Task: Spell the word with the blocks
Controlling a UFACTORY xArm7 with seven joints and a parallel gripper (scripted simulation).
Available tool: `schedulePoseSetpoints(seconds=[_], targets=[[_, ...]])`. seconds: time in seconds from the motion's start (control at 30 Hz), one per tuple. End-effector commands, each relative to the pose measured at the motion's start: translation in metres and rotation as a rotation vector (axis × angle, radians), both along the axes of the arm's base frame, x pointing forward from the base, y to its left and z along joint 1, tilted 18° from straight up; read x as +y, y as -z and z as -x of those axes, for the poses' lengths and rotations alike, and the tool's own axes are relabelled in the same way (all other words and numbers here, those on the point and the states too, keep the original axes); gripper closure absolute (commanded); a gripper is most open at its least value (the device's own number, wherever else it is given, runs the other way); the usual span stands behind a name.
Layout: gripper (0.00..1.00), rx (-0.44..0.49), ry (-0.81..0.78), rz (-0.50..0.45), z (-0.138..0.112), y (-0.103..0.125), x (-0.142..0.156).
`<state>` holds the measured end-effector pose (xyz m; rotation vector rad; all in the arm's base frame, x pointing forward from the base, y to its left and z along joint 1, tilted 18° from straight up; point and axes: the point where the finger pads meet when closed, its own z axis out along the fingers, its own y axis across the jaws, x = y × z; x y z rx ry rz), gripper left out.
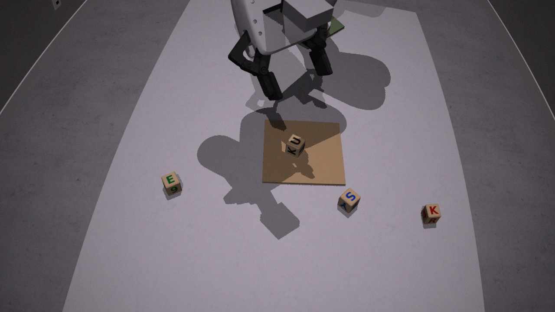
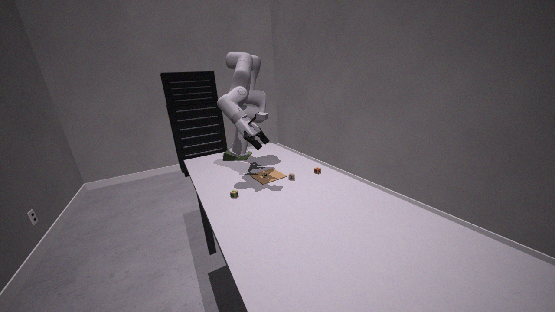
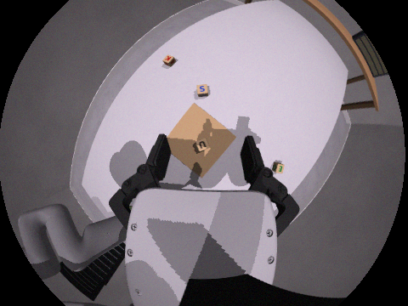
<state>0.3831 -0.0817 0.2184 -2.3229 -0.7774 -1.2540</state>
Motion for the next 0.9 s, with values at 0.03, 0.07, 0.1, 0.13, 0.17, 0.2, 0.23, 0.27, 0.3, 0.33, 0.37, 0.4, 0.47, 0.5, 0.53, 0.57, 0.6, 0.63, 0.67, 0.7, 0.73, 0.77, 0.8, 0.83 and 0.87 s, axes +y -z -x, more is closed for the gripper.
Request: schedulePoseSetpoints(seconds=[0.03,0.07,0.1,0.13,0.17,0.2,0.23,0.27,0.3,0.33,0.37,0.4,0.47,0.5,0.53,0.57,0.6,0.63,0.67,0.7,0.73,0.77,0.8,0.83,0.87], targets=[[0.0,-0.019,-0.004,-0.006,0.0,0.003,0.0],[0.0,-0.019,-0.004,-0.006,0.0,0.003,0.0],[0.0,-0.019,-0.004,-0.006,0.0,0.003,0.0],[0.0,-0.019,-0.004,-0.006,0.0,0.003,0.0],[0.0,-0.019,-0.004,-0.006,0.0,0.003,0.0],[0.0,-0.019,-0.004,-0.006,0.0,0.003,0.0],[0.0,-0.019,-0.004,-0.006,0.0,0.003,0.0],[0.0,-0.019,-0.004,-0.006,0.0,0.003,0.0],[0.0,-0.019,-0.004,-0.006,0.0,0.003,0.0],[0.0,-0.019,-0.004,-0.006,0.0,0.003,0.0],[0.0,-0.019,-0.004,-0.006,0.0,0.003,0.0],[0.0,-0.033,-0.008,-0.011,0.001,0.006,0.002],[0.0,-0.045,-0.011,-0.017,0.002,0.01,0.003],[0.0,-0.045,-0.011,-0.017,0.002,0.01,0.003],[0.0,-0.045,-0.011,-0.017,0.002,0.01,0.003],[0.0,-0.045,-0.011,-0.017,0.002,0.01,0.003],[0.0,-0.045,-0.011,-0.017,0.002,0.01,0.003],[0.0,-0.045,-0.011,-0.017,0.002,0.01,0.003],[0.0,-0.045,-0.011,-0.017,0.002,0.01,0.003],[0.0,-0.045,-0.011,-0.017,0.002,0.01,0.003],[0.0,-0.045,-0.011,-0.017,0.002,0.01,0.003],[0.0,-0.045,-0.011,-0.017,0.002,0.01,0.003],[0.0,-0.045,-0.011,-0.017,0.002,0.01,0.003],[0.0,-0.056,-0.014,-0.021,0.002,0.013,0.005],[0.0,-0.065,-0.017,-0.026,0.003,0.016,0.006]])
